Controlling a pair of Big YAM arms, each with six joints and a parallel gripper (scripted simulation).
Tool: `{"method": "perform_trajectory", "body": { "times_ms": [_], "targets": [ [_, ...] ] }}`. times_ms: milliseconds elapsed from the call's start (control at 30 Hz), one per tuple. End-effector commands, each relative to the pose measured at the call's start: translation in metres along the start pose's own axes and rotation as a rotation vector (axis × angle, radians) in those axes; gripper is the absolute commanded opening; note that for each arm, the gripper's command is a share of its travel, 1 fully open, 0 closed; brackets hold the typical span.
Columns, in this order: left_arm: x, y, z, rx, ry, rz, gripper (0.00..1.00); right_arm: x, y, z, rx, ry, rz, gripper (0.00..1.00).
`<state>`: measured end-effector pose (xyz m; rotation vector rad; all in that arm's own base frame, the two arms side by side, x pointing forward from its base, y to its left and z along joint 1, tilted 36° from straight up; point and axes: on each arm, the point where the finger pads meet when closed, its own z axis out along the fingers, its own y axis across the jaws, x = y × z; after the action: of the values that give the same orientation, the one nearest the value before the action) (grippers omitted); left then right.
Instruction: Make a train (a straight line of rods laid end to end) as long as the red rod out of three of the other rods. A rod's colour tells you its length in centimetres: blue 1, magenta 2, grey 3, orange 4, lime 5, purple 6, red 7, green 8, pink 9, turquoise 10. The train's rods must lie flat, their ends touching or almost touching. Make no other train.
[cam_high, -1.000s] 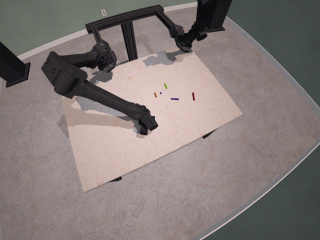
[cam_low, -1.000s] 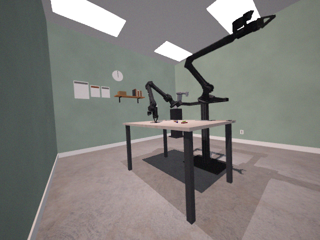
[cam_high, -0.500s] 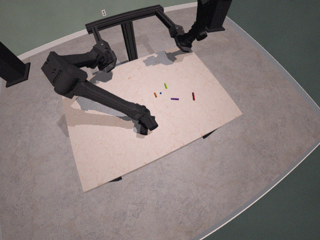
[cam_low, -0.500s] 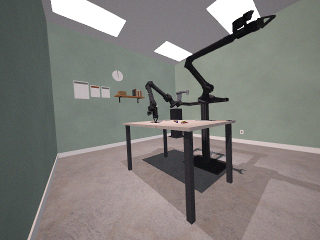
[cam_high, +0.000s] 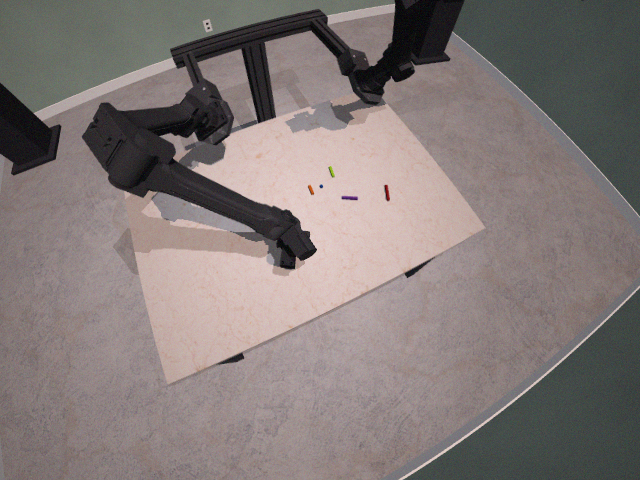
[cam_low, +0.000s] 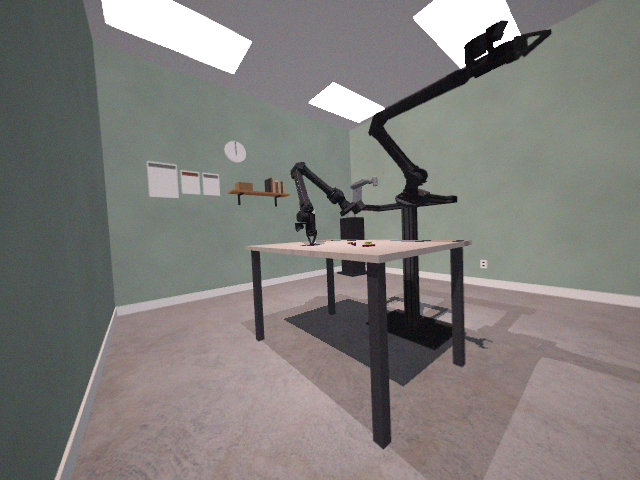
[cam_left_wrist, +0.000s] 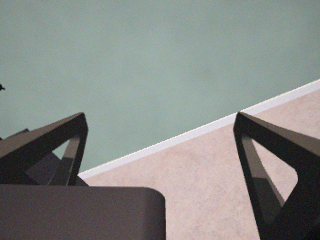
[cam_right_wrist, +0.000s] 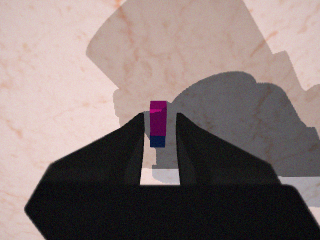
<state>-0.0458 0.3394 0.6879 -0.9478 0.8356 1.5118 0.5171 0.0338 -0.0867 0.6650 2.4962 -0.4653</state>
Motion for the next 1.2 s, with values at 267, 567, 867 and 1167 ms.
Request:
{"method": "perform_trajectory", "body": {
  "times_ms": [267,567,867,1167],
  "targets": [
    [0.000,0.005,-0.003,-0.012,0.007,-0.004,1.00,0.001,0.007,-0.047,-0.014,-0.011,0.002,0.23],
    [0.000,0.005,-0.003,-0.012,0.007,-0.004,1.00,0.002,0.006,-0.083,-0.014,-0.010,0.002,0.23],
    [0.000,0.005,-0.003,-0.012,0.007,-0.004,1.00,-0.002,0.004,-0.097,-0.013,-0.010,0.012,0.23],
    [0.000,0.005,-0.003,-0.012,0.007,-0.004,1.00,-0.004,0.006,-0.097,-0.019,-0.015,0.017,1.00]
  ]
}}
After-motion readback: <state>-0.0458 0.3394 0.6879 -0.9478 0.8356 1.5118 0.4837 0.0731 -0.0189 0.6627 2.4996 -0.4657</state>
